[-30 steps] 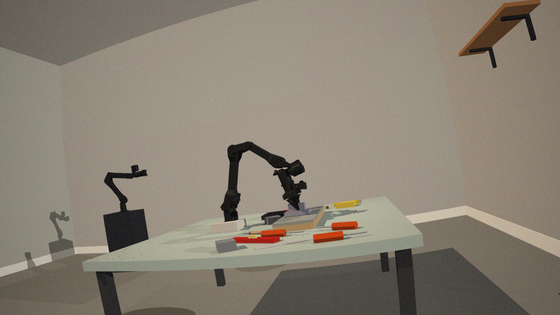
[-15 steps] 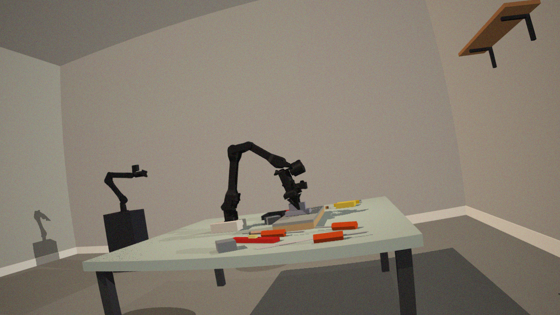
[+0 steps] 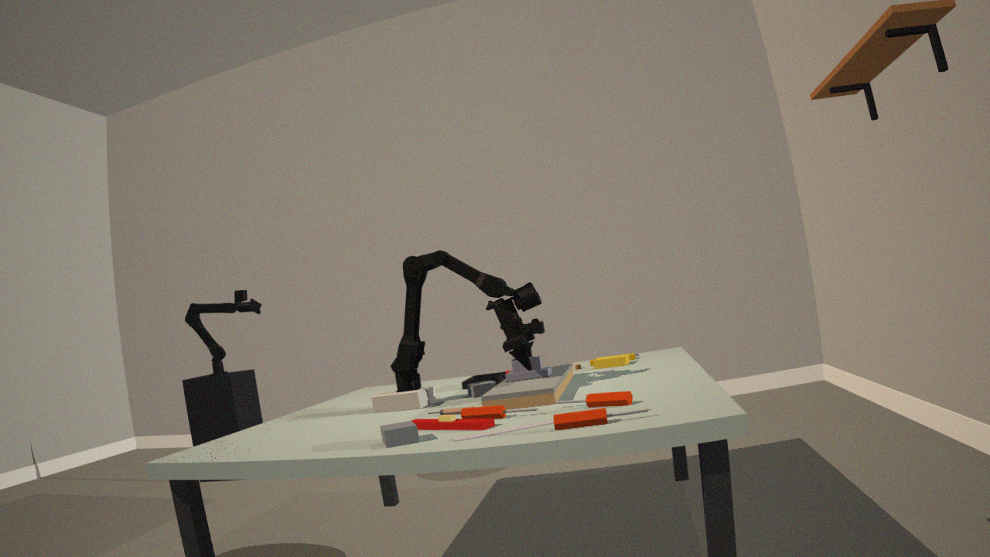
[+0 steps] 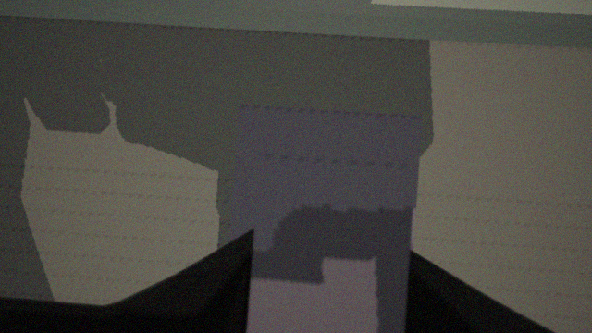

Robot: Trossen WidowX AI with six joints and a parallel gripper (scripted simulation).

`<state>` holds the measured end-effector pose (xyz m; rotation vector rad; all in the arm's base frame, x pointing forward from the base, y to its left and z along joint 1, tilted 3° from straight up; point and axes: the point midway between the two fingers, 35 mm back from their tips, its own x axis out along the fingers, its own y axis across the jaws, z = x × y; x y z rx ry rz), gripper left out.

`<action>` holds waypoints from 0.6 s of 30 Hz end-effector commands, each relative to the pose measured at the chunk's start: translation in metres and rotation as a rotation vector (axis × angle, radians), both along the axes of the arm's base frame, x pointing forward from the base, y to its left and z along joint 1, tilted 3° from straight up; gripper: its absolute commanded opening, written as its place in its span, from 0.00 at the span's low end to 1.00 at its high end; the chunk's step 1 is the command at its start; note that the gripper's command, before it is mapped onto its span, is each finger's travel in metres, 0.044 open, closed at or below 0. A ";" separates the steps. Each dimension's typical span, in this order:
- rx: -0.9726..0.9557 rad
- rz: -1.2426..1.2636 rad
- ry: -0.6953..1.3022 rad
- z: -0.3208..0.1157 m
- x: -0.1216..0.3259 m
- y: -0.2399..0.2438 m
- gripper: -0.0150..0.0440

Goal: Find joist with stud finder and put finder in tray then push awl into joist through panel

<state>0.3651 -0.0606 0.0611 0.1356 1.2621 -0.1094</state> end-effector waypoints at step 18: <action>0.005 0.002 -0.001 0.001 0.005 0.033 0.25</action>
